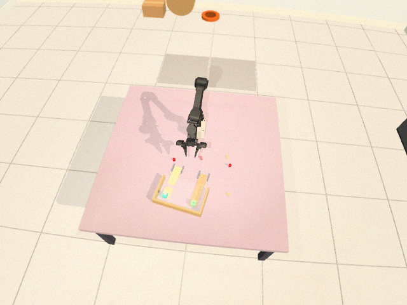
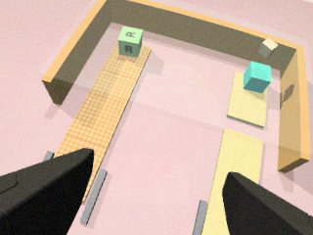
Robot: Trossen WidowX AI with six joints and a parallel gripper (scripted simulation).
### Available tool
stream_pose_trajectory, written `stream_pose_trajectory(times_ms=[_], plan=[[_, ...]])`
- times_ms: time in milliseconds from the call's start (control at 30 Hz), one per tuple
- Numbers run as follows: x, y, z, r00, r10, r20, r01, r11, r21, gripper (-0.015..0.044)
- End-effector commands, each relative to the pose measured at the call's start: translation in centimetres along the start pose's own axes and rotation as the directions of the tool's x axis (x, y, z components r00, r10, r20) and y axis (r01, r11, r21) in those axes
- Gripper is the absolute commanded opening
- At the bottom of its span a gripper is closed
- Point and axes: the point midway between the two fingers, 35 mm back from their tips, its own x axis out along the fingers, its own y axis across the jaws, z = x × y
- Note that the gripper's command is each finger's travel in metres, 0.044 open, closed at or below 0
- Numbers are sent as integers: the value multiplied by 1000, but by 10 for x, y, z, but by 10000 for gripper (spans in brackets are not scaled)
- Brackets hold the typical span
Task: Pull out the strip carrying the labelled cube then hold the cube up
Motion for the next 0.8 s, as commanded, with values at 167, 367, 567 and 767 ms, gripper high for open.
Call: stream_pose_trajectory(times_ms=[167,367,567,767], plan=[[57,41,1,931,21,-365,7,997,76,32],[94,72,-17,804,-2,-594,81,991,107,0],[112,90,-34,706,-32,-708,144,985,98,0],[114,90,-35,706,-32,-708,144,985,98,0]])
